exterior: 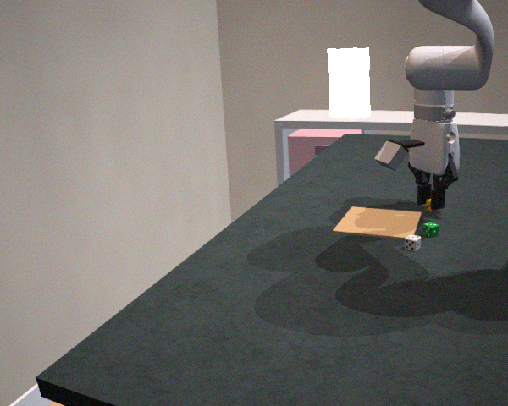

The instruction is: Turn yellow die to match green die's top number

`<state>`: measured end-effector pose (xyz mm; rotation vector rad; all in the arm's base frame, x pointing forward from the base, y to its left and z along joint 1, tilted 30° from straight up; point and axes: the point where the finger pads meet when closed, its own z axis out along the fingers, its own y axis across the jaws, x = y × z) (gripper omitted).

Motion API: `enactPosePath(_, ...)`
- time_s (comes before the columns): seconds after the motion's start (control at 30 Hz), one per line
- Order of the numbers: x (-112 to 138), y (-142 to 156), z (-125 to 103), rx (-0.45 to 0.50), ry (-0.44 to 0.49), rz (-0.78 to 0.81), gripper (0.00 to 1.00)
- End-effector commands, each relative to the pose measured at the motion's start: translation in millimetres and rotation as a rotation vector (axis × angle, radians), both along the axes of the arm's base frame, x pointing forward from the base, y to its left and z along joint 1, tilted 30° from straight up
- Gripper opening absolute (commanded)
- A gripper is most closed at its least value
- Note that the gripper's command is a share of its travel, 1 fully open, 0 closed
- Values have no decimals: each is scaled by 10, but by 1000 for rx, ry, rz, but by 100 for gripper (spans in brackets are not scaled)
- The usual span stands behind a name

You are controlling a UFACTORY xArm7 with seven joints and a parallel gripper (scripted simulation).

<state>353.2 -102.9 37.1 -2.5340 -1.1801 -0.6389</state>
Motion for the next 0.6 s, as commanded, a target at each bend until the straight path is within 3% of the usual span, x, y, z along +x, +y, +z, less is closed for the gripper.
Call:
enactPosePath(0.0,23,3,-29,-2,-4,-2,36)
enactPosePath(0.57,28,11,-47,-2,-4,-2,36)
